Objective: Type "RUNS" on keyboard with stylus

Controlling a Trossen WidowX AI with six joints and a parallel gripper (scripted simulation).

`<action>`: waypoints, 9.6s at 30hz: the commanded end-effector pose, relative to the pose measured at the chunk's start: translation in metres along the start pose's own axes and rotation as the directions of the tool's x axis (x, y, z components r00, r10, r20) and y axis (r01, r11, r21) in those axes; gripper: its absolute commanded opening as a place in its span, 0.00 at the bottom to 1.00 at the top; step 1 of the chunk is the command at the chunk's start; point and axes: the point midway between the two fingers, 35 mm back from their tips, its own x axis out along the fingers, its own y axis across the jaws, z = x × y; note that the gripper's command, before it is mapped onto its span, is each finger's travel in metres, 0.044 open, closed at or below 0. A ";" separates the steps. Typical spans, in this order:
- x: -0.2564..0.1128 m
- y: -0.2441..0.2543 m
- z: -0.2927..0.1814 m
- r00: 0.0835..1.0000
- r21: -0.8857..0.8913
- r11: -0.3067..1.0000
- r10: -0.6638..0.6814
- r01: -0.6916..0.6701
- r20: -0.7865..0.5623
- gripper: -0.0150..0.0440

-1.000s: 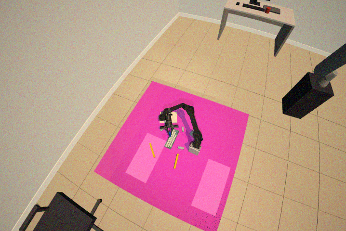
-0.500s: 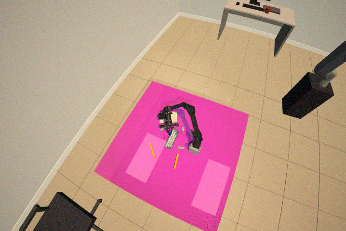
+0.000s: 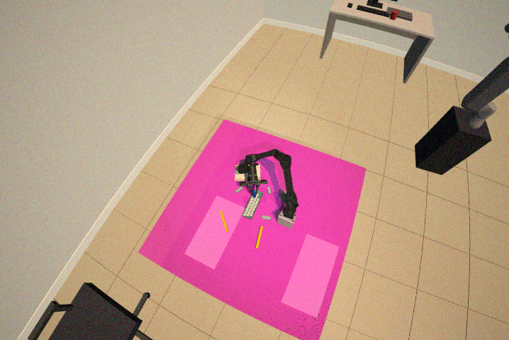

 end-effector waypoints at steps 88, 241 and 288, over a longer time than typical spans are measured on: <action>0.020 -0.024 0.034 1.000 0.008 1.000 -0.015 0.015 -0.008 0.39; -0.033 -0.014 0.022 0.906 0.258 0.870 0.421 -0.420 0.055 0.39; 0.077 0.003 -0.021 0.907 0.260 0.872 0.418 -0.415 0.049 0.25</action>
